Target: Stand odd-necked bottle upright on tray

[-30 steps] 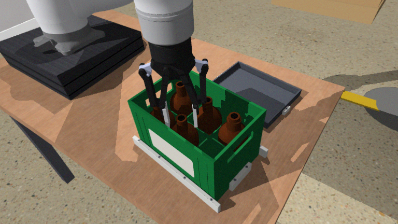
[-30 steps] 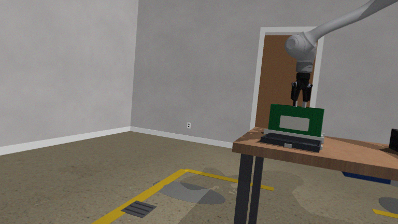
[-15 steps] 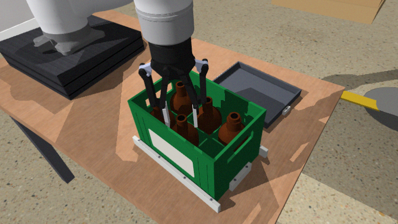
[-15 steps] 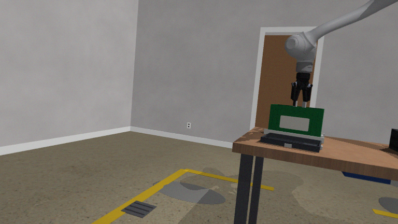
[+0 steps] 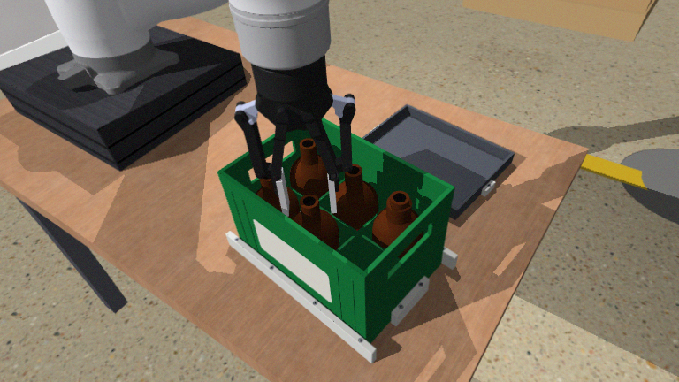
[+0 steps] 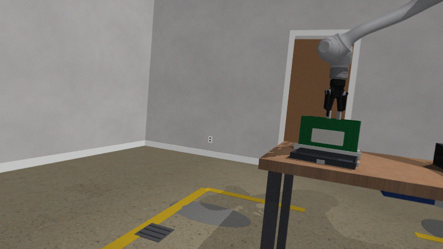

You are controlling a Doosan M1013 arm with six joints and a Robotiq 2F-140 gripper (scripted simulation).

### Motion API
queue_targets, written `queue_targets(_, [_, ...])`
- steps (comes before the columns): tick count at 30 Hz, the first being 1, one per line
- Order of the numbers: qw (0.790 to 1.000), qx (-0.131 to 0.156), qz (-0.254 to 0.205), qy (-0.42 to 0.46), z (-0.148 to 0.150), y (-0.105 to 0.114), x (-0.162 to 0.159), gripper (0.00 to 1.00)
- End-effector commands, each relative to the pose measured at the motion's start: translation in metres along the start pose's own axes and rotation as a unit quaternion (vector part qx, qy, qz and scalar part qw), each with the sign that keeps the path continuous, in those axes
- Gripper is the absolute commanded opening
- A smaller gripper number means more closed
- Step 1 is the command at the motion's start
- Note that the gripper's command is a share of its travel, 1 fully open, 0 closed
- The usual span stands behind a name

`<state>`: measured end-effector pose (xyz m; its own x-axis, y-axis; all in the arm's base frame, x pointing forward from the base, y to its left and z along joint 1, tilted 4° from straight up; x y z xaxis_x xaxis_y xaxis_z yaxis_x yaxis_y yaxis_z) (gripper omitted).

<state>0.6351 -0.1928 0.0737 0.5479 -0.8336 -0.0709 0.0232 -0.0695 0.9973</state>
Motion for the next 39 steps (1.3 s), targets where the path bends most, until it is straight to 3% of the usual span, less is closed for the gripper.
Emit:
queue_targets(1, [1.0, 0.0, 0.0, 0.0, 0.0, 0.007, 0.0, 0.38])
queue_targets(23, [1.0, 0.0, 0.0, 0.0, 0.0, 0.069, 0.0, 0.38])
queue_targets(36, [1.0, 0.0, 0.0, 0.0, 0.0, 0.077, 0.0, 0.38])
queue_targets(37, [1.0, 0.0, 0.0, 0.0, 0.0, 0.077, 0.0, 0.0])
queue_targets(39, [1.0, 0.0, 0.0, 0.0, 0.0, 0.077, 0.0, 0.0])
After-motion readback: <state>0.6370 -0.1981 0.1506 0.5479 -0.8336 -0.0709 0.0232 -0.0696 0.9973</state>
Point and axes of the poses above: the point where the finger pads meet when closed, its own y axis back along the fingers, its own z axis across the jaws, x = y × z, the point moved 1 cm from there along y, back along the fingers, and after that the axes turned 1 degree about -y, right-handed, at the moved point
